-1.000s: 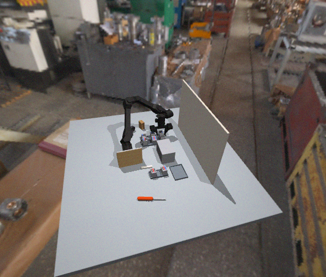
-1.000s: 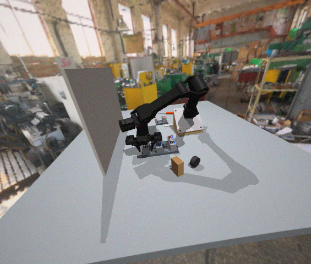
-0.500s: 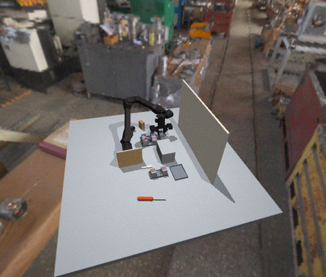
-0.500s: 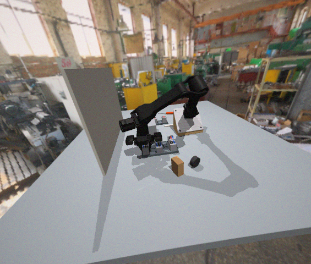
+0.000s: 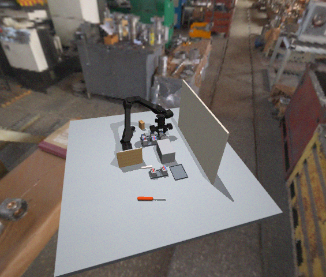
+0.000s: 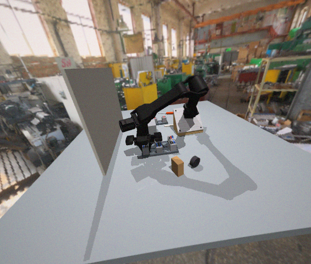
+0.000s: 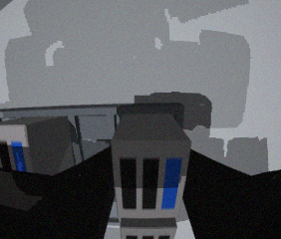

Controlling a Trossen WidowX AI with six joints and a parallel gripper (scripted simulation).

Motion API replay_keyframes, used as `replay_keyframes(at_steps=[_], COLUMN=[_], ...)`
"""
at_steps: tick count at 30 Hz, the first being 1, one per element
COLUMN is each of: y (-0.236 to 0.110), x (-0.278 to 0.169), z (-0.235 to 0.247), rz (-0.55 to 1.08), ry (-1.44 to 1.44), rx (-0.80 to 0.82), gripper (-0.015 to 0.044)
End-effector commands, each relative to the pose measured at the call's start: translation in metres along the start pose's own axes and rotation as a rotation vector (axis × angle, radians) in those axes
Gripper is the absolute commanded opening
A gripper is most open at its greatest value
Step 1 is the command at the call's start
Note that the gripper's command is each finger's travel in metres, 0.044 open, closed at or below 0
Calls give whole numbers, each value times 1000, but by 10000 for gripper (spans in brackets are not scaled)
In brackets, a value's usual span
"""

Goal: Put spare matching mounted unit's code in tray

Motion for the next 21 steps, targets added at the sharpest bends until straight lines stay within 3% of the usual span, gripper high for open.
replay_keyframes(at_steps=[1, 12, 21], y=[-4, -74, -76], x=[0, -1, -2], z=[-1, -1, -1], rz=[1, 8, 11], ry=[0, 5, 11], rx=[0, 0, -1], gripper=[0, 0, 0])
Point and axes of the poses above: the point midway between the two fingers, 35 mm back from their tips, its own y axis out along the fingers, its own z axis across the jaws, x = y × z, the point moved 5 cm from there along -y, back along the fingers, and after that the axes turned 1 degree about -y, right-handed, at the moved point
